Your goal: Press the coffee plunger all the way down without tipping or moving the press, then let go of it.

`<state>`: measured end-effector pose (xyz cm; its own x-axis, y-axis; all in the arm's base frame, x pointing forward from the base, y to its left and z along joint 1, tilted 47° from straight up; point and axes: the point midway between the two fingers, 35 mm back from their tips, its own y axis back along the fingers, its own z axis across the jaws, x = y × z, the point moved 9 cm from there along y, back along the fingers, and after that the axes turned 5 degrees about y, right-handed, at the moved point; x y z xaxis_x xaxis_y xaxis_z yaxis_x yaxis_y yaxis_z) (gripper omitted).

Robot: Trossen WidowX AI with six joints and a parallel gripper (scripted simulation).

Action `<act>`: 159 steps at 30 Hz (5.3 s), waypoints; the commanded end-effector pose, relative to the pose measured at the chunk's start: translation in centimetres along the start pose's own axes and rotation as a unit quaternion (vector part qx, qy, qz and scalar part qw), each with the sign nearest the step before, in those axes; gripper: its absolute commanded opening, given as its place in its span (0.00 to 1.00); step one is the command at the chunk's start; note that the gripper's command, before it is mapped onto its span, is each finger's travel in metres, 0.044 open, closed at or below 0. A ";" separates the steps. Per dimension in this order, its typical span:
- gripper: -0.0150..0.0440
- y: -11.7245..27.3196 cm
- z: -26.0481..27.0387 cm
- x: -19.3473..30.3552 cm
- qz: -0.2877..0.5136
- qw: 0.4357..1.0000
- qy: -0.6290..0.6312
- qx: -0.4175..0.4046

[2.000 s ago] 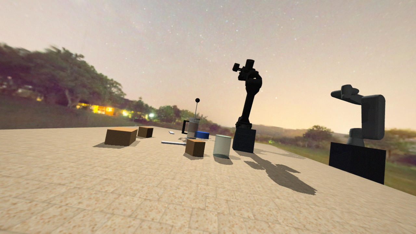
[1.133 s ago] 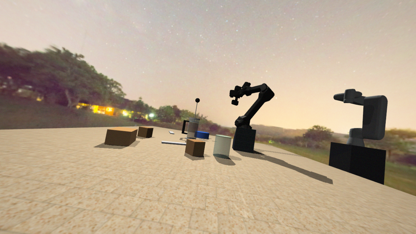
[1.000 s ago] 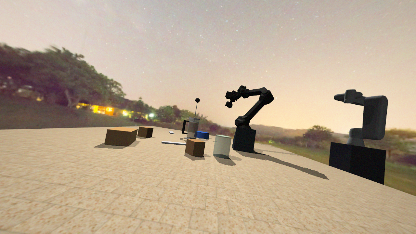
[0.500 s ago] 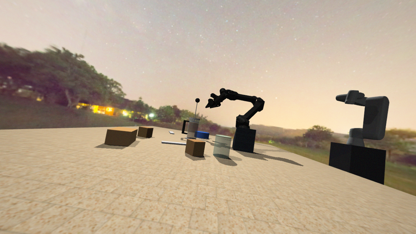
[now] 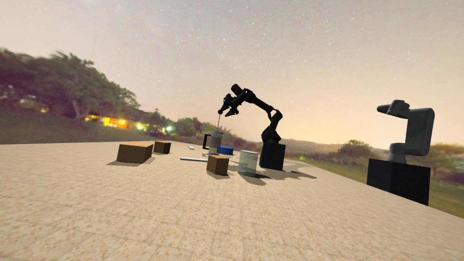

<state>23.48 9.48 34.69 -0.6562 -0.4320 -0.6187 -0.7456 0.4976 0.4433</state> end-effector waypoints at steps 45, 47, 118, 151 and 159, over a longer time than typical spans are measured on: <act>1.00 1.4 13.5 7.6 -0.148 0.986 0.050 0.063; 1.00 1.2 13.5 7.5 -0.149 0.986 0.050 0.063; 0.46 -5.1 13.1 10.1 -0.150 0.985 0.049 0.062; 0.46 -8.7 12.3 11.7 -0.158 0.984 0.050 0.069; 0.46 -8.8 12.4 11.5 -0.158 0.984 0.050 0.069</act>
<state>23.75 9.83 16.12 -0.3775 -0.6403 -0.6689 -0.9085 0.3959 0.1338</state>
